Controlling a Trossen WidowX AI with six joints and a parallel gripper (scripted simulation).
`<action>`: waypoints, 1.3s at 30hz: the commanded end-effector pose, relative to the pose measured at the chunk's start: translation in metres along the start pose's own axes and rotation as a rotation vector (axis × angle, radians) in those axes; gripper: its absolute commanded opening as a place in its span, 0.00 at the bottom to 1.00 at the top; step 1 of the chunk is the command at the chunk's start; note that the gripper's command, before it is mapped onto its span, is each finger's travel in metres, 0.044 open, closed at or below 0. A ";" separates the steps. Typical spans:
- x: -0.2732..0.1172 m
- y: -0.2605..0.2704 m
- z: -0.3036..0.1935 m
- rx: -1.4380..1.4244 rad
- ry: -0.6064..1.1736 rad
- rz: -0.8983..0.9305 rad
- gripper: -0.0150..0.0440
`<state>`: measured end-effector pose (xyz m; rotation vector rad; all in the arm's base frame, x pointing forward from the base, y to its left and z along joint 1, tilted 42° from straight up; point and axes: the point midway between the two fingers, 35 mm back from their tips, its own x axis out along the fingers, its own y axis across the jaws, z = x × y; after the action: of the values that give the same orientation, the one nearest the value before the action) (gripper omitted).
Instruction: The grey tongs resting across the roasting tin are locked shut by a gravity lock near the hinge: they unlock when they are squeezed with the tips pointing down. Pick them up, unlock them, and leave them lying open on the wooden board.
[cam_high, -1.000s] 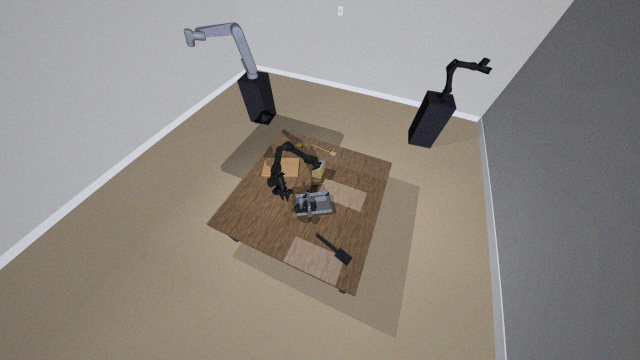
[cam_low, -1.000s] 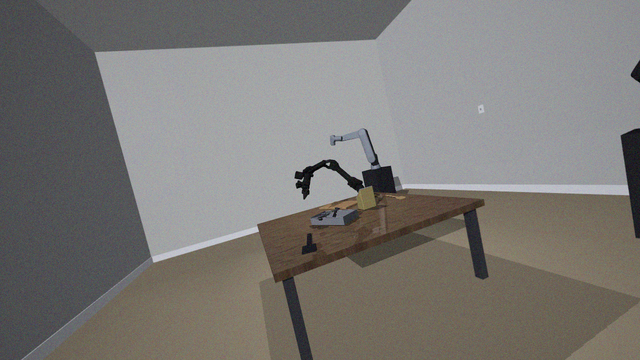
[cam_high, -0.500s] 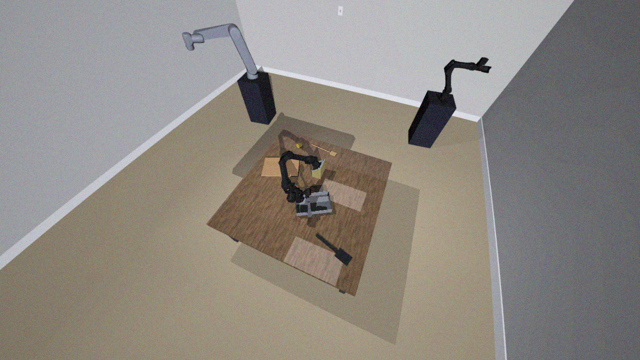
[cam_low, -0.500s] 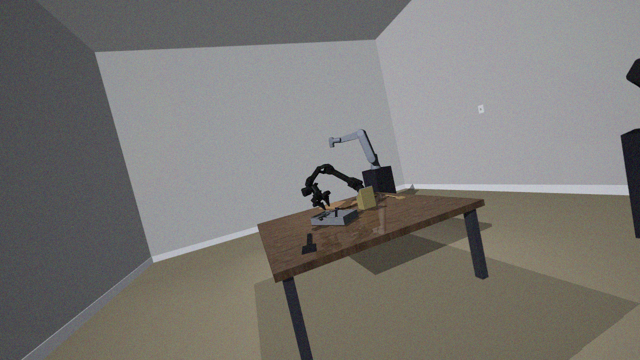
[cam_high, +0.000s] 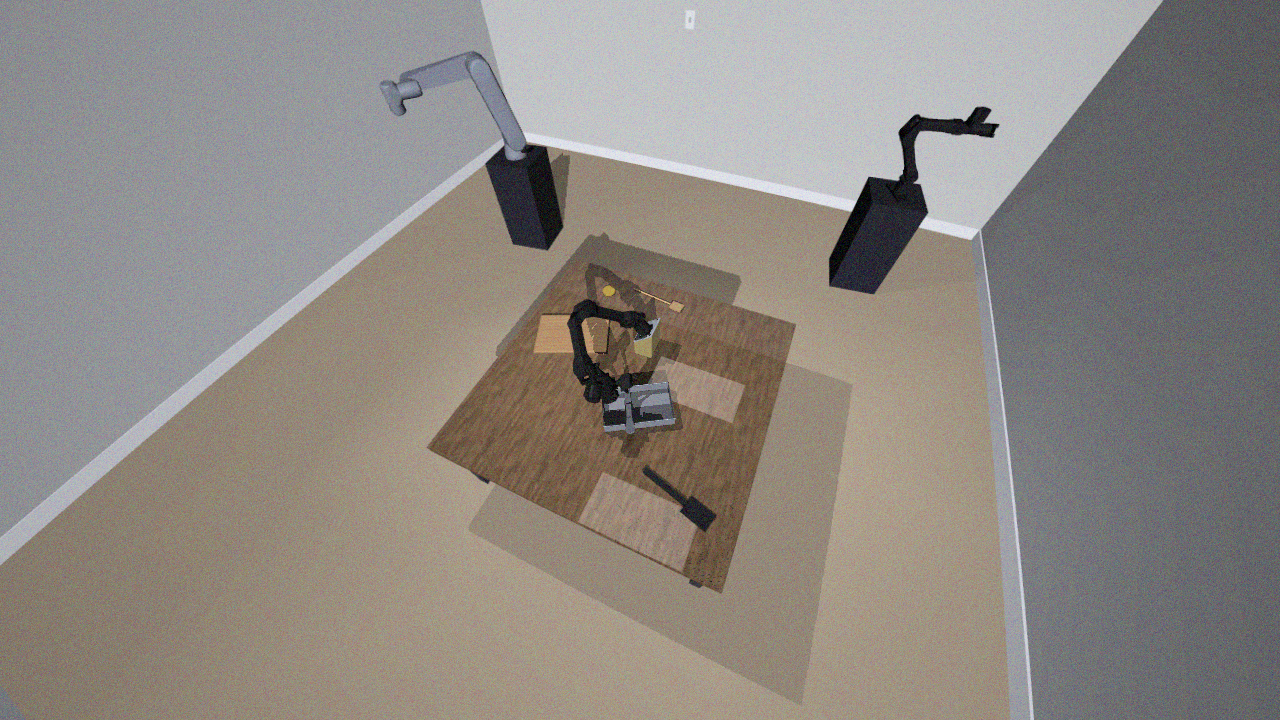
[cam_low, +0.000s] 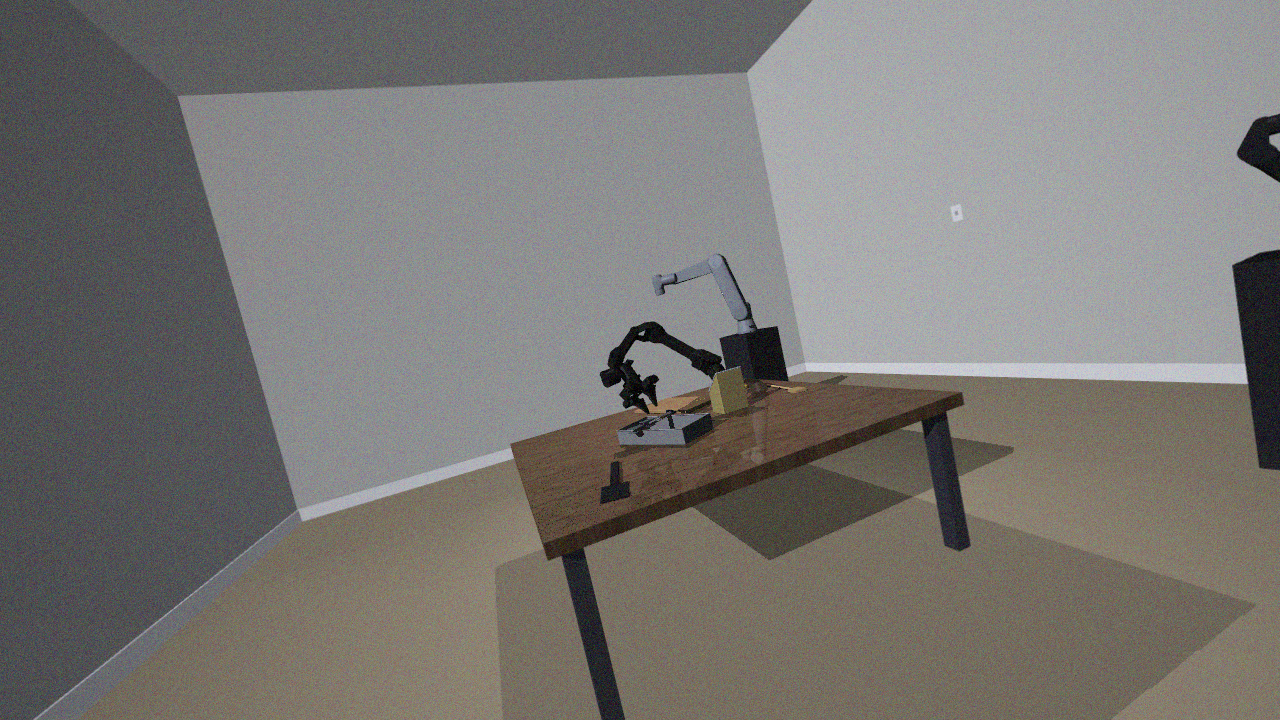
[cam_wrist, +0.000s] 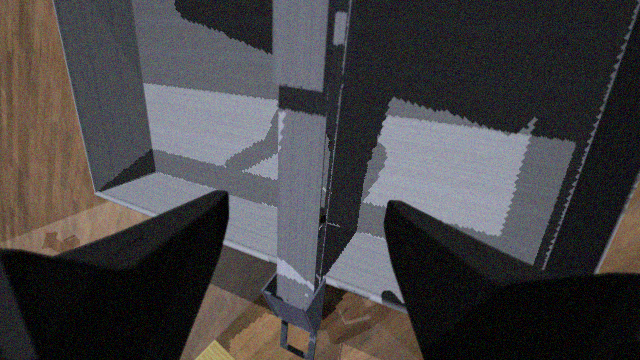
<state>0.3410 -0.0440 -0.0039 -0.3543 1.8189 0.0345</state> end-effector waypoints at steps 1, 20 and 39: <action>0.003 0.001 0.000 -0.006 -0.001 0.005 0.69; 0.035 0.000 0.002 -0.006 -0.001 0.004 0.69; 0.066 0.001 0.001 -0.006 0.000 0.004 0.69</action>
<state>0.3293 -0.0561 -0.0611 -0.3466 1.8137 0.0394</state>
